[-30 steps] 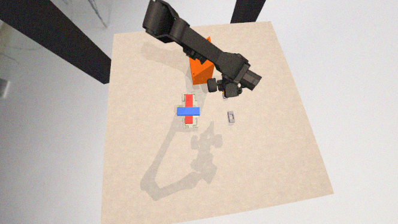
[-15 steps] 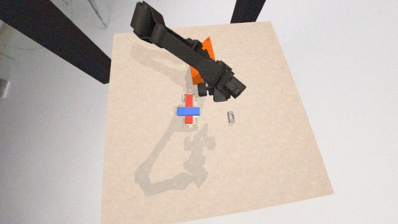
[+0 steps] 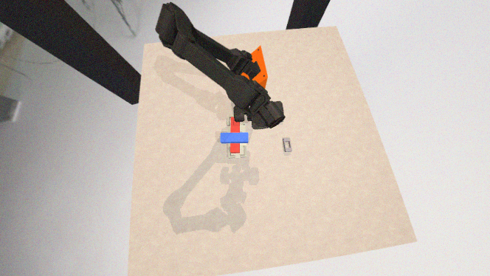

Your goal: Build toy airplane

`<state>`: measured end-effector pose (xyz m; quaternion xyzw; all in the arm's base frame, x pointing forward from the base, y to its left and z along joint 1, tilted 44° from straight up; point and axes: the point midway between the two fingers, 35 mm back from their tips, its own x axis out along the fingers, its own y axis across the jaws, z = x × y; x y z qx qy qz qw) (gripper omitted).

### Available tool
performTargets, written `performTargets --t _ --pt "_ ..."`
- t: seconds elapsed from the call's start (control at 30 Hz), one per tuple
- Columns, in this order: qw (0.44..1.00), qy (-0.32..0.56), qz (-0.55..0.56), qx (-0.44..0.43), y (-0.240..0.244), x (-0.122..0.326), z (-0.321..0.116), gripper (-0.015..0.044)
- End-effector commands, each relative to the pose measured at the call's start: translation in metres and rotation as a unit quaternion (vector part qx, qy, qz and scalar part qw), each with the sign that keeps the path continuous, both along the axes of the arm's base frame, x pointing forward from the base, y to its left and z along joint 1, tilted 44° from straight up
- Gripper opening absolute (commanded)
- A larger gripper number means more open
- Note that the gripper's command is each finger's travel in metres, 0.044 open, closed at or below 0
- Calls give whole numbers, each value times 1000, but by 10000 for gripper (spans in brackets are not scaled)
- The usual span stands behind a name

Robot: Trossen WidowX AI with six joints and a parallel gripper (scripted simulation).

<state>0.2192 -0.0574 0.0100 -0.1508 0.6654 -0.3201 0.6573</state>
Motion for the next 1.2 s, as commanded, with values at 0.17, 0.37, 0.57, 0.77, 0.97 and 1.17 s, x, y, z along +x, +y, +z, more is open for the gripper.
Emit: performTargets --t 0.17,0.37,0.57,0.77,0.97,1.17 --pt "1000 -5 -4 -9 -25 -10 14 0" --pt "1000 -7 -9 -16 -40 -18 22 0" --pt "1000 -9 -15 -24 -55 -28 30 0" --pt "999 -9 -21 -34 -69 -39 38 0" --pt "999 -8 -28 -44 -81 -51 45 0" --pt "998 -8 -30 -47 -85 -55 48 52"
